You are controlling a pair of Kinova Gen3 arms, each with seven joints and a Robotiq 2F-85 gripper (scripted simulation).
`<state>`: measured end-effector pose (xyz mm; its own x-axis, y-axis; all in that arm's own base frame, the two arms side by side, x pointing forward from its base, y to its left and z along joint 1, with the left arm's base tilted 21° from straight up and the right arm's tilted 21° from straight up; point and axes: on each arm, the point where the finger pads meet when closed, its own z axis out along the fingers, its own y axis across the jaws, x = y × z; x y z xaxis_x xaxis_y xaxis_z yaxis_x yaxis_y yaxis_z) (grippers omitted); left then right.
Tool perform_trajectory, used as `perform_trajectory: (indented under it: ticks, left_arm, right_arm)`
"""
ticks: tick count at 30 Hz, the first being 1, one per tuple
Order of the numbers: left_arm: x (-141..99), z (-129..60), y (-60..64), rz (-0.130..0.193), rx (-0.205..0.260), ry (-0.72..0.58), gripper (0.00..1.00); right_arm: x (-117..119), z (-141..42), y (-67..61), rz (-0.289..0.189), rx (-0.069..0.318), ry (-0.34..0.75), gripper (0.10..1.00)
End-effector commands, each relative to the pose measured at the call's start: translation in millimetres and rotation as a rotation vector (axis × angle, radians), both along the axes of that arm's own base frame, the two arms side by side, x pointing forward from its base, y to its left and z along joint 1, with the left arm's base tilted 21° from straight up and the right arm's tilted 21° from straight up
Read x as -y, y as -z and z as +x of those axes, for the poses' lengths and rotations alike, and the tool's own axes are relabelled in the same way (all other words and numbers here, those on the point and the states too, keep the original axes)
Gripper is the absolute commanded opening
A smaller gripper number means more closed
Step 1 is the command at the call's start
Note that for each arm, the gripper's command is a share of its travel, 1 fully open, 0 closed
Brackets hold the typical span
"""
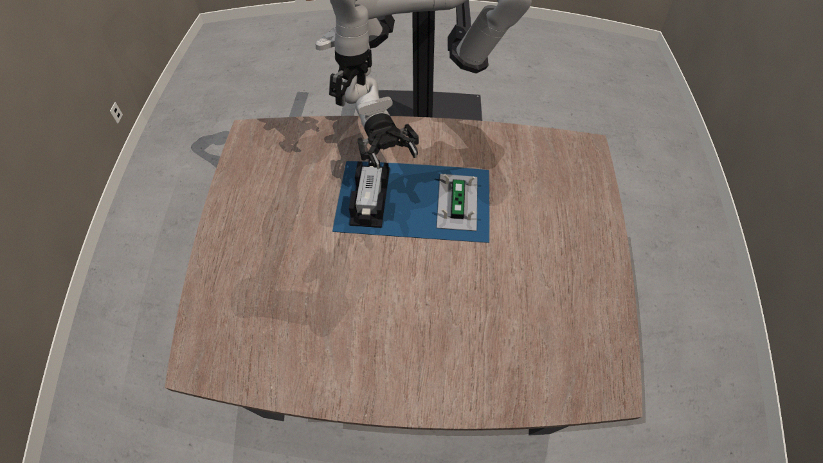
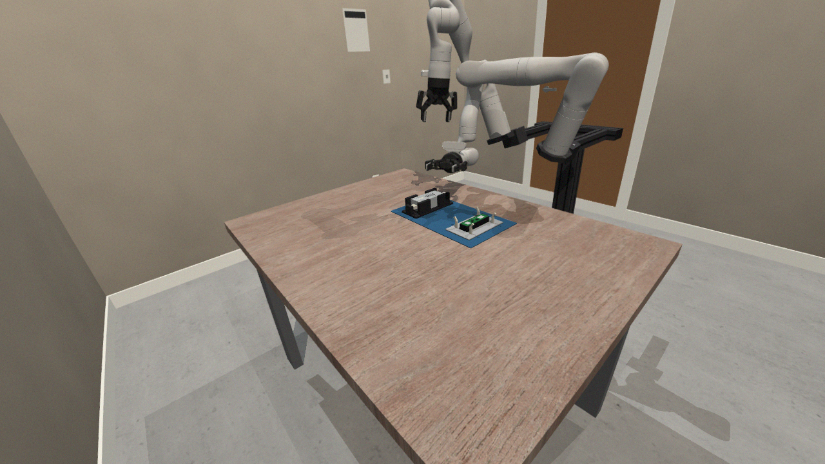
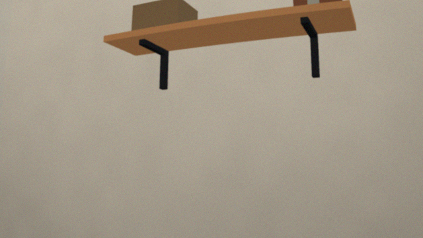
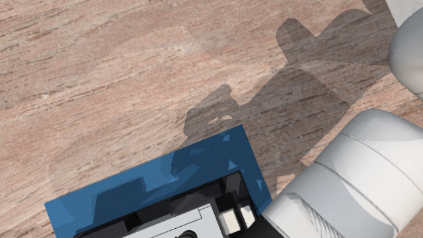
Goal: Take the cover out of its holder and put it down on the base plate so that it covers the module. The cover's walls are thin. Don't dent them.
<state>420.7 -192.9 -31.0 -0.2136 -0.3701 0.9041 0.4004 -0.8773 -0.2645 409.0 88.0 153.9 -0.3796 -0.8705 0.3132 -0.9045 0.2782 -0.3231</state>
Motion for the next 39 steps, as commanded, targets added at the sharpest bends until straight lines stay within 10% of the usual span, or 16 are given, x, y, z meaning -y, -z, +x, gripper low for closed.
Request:
perform_trajectory:
  ticks: [1,39]
  left_arm:
    - [1,0.1,-0.8,-0.001,0.001,0.001,1.000]
    - [1,0.1,-0.8,-0.001,0.001,0.001,0.999]
  right_arm:
    - [0,0.2,-0.5,0.001,0.001,-0.001,1.000]
    - [23,5.8,-5.7,0.021,0.013,0.091,0.999]
